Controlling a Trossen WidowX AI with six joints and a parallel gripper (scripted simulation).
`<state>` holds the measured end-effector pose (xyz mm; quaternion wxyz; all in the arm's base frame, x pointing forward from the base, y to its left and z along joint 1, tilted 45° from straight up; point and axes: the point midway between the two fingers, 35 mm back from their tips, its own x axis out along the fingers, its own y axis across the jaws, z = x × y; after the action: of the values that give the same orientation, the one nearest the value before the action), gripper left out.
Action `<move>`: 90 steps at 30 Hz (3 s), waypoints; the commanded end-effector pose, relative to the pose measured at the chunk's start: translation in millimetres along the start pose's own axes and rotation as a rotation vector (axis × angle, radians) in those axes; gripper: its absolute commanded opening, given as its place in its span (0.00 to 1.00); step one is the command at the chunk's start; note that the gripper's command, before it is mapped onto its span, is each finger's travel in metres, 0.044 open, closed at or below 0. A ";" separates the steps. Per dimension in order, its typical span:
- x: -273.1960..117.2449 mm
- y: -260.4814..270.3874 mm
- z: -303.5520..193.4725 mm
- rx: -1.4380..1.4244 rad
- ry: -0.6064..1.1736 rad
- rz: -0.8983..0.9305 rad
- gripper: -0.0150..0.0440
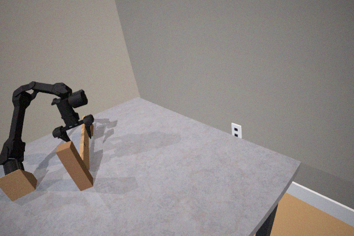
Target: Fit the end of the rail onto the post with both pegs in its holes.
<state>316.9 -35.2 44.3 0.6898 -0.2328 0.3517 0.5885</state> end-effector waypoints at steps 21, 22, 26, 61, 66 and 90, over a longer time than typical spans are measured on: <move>23.3 6.5 1.0 -0.002 -0.063 0.030 1.00; 25.0 6.5 1.2 -0.002 -0.063 0.030 1.00; 31.4 6.5 1.6 -0.002 -0.063 0.030 1.00; 68.0 10.1 5.1 -0.003 -0.068 0.031 0.56; 68.0 10.1 5.1 -0.003 -0.068 0.031 0.37; 65.0 9.9 3.9 -0.003 -0.067 0.031 0.25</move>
<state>312.0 13.5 -3.1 0.6903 -0.2101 0.3323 0.6073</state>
